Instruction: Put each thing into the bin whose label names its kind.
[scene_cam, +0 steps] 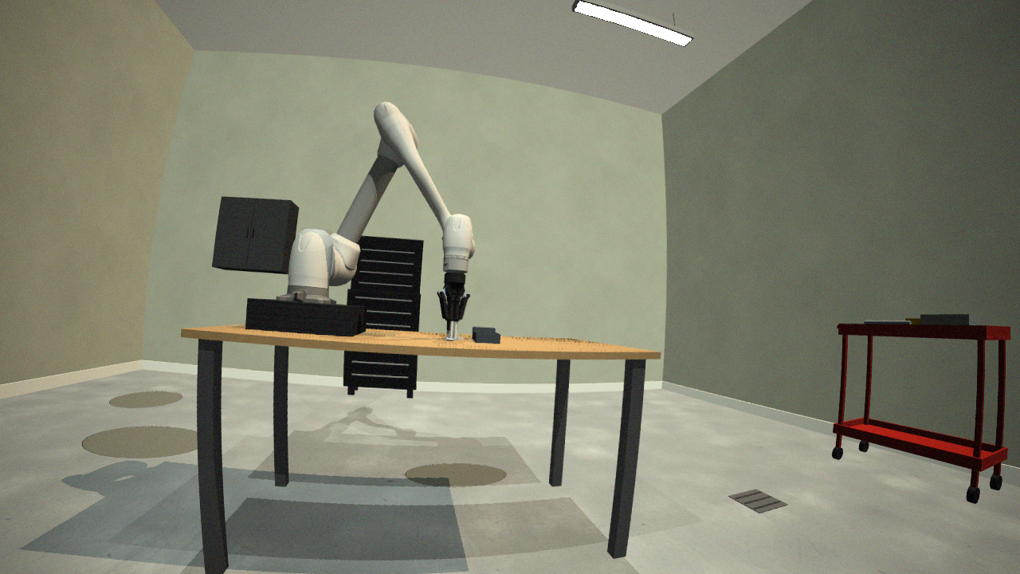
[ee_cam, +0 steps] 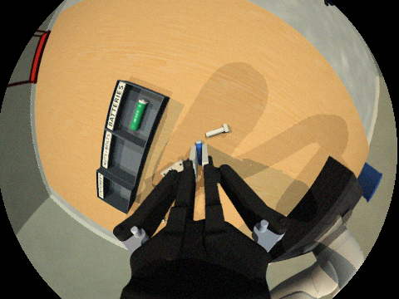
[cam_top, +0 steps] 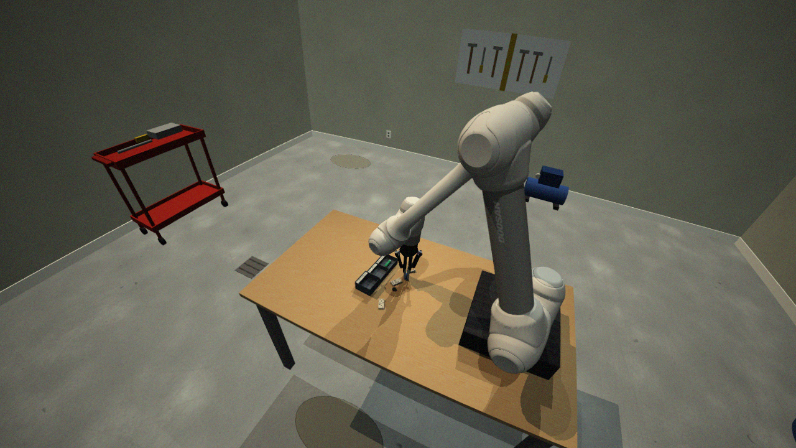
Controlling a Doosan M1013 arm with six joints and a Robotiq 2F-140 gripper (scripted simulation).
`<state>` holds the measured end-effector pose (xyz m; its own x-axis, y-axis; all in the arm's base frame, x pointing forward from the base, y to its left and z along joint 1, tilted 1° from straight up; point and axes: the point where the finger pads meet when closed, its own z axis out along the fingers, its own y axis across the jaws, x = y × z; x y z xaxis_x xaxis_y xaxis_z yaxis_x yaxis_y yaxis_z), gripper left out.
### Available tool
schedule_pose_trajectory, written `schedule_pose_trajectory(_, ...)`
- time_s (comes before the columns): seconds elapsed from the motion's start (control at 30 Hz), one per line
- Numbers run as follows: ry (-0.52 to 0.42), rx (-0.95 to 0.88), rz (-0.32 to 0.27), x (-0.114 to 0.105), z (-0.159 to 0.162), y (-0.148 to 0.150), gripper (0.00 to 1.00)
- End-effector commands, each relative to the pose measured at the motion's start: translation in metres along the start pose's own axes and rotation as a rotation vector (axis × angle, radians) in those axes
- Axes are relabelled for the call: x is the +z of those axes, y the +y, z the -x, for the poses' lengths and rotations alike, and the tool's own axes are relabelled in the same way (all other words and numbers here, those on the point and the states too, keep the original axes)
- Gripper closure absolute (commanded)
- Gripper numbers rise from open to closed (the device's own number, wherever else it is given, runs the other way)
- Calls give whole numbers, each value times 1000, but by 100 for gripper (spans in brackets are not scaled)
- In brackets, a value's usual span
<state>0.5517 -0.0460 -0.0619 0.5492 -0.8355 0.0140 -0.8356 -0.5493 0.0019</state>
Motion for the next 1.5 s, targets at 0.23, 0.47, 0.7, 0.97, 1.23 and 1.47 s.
schedule_pose_trajectory(0.23,0,0,0,0,0,0,97)
schedule_pose_trajectory(0.47,0,0,0,0,0,0,97)
schedule_pose_trajectory(0.7,0,0,0,0,0,0,97)
schedule_pose_trajectory(0.97,0,0,0,-3,0,0,97)
schedule_pose_trajectory(1.23,0,0,0,-27,0,0,97)
schedule_pose_trajectory(1.47,0,0,0,-47,0,0,97)
